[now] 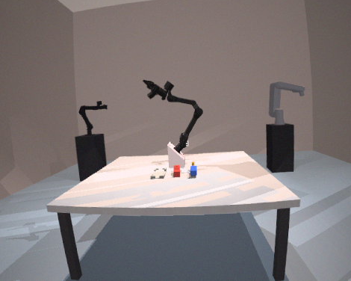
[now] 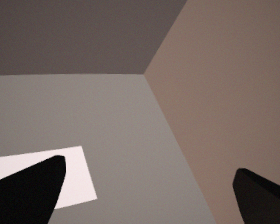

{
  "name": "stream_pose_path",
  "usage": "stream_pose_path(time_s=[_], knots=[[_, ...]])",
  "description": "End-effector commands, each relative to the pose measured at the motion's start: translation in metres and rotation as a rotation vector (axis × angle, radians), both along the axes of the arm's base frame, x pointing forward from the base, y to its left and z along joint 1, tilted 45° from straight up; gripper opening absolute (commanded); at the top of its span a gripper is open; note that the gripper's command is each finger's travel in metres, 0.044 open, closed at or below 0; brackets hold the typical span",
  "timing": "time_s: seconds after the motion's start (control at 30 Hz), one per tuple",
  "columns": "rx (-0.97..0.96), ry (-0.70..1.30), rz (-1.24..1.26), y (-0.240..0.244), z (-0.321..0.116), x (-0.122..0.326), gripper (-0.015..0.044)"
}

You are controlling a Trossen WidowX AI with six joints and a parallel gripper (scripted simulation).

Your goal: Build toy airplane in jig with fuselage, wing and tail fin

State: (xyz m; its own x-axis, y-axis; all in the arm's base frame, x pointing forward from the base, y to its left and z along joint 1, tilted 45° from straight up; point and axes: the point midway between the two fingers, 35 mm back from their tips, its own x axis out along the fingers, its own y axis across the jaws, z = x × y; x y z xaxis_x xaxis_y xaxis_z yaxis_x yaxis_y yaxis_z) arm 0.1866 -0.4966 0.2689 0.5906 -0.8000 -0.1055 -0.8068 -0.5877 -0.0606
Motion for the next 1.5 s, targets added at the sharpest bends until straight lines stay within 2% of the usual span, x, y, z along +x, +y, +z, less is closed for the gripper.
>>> stream_pose_path(time_s=[0.0, 0.1, 0.33, 0.53, 0.73, 0.93, 1.13, 1.3, 1.47], knots=[[0.0, 0.0, 0.0, 0.0, 0.0, 0.0, 0.0426], [0.117, -0.054, 0.034, 0.01, -0.016, 0.018, 0.044], [0.703, -0.245, 0.112, 0.074, -0.09, 0.092, 0.044], [1.229, -0.321, 0.043, 0.152, -0.146, 0.136, 0.044], [1.72, -0.307, -0.187, 0.242, -0.19, 0.156, 0.044], [2.105, -0.209, -0.612, 0.337, -0.221, 0.152, 0.044], [2.264, -0.052, -1.258, 0.43, -0.236, 0.123, 0.044], [2.116, 0.065, -1.877, 0.495, -0.234, 0.085, 0.044], [2.075, 0.078, -1.959, 0.502, -0.232, 0.08, 0.044]])
